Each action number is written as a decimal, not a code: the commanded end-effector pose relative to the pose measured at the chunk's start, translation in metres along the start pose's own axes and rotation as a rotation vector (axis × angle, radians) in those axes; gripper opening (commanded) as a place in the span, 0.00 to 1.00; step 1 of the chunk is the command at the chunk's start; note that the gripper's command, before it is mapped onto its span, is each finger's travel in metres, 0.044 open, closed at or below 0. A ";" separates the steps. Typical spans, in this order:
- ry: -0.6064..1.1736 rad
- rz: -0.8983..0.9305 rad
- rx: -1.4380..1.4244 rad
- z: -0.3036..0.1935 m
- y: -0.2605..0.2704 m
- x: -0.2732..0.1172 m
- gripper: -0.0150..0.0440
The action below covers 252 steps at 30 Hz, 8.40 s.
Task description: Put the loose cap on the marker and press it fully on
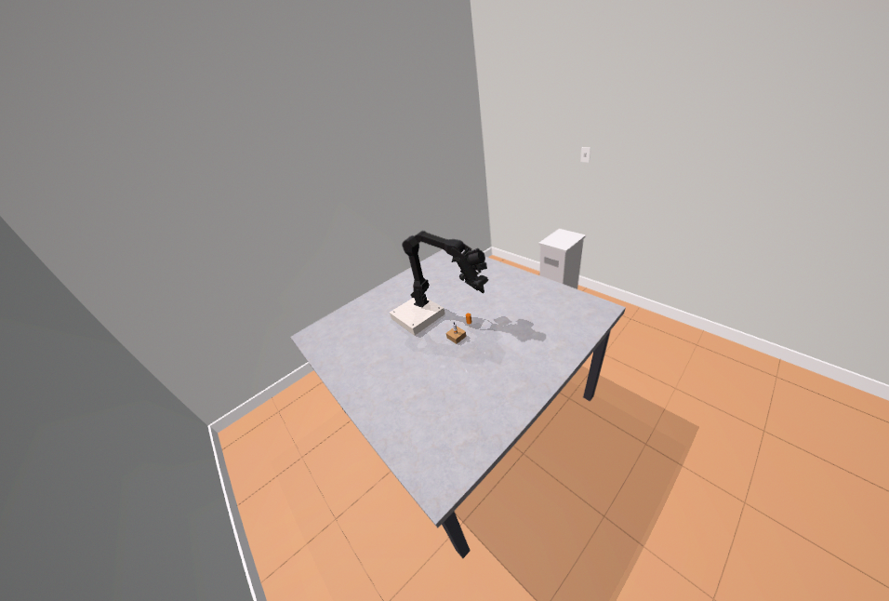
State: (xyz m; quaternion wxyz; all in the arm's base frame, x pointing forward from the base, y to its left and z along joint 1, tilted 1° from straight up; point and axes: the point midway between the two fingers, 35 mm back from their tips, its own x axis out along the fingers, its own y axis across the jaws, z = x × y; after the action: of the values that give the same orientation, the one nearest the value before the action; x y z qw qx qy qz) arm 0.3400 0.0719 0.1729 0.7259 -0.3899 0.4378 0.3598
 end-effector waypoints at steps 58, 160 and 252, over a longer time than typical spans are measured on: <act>0.317 0.206 0.255 -0.102 0.049 0.115 0.66; 0.328 0.198 0.253 -0.182 -0.030 0.008 0.25; 0.404 0.031 1.175 -0.176 -0.031 -0.007 0.51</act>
State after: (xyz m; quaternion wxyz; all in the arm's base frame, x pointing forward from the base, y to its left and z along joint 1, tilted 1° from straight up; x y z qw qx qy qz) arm 0.3028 -0.0990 0.1368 0.6996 -0.1603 0.6762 0.1662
